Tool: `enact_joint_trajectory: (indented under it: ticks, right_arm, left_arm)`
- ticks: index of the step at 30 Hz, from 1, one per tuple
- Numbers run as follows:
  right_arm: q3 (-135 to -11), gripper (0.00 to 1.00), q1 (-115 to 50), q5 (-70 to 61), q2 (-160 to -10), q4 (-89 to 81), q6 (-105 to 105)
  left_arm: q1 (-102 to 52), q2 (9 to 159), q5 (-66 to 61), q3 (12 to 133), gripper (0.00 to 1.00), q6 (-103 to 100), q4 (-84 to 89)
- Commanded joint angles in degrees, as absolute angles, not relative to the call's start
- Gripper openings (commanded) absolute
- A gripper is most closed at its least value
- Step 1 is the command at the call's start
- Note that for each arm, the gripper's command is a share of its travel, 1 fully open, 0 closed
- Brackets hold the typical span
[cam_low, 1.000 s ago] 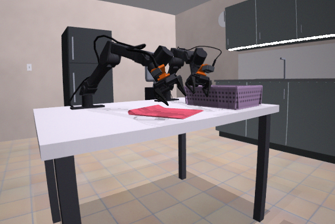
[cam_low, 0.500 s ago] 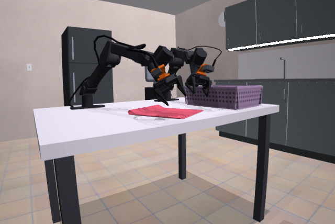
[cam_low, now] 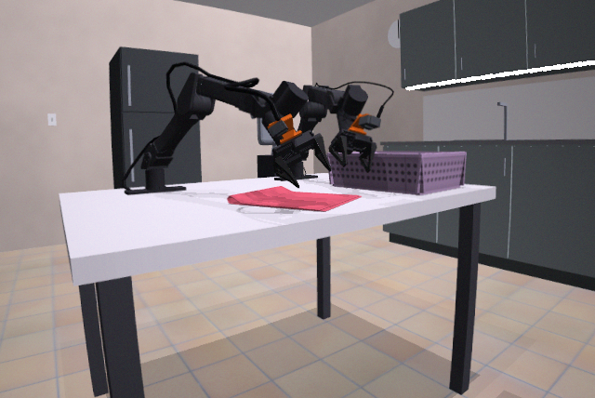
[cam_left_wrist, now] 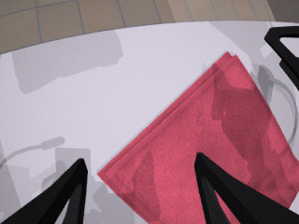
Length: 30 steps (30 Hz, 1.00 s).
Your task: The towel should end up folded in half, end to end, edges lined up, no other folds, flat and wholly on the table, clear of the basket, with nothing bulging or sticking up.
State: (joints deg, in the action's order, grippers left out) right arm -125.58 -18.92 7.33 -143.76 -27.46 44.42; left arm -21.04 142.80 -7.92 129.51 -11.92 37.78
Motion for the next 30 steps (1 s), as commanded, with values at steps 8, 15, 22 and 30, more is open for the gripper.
enact_joint_trajectory:
  ticks: [8,15,22,30]
  right_arm:
    - [-120.77,0.84,-19.73,8.01,-136.6,-26.88,44.29]
    - [-115.51,0.84,-19.79,8.05,-130.19,-29.51,44.46]
    - [-111.56,0.84,-19.88,8.12,-124.02,-31.72,44.66]
    - [-109.32,0.84,-19.96,8.18,-119.24,-34.27,44.84]
  left_arm:
    - [-20.31,135.98,-8.24,123.9,0.78,-11.31,37.33]
    - [-20.23,129.65,-8.48,118.92,0.78,-11.28,40.15]
    - [-20.13,123.76,-8.62,115.42,0.78,-11.22,42.53]
    - [-20.03,119.23,-8.68,113.6,0.78,-11.14,45.25]
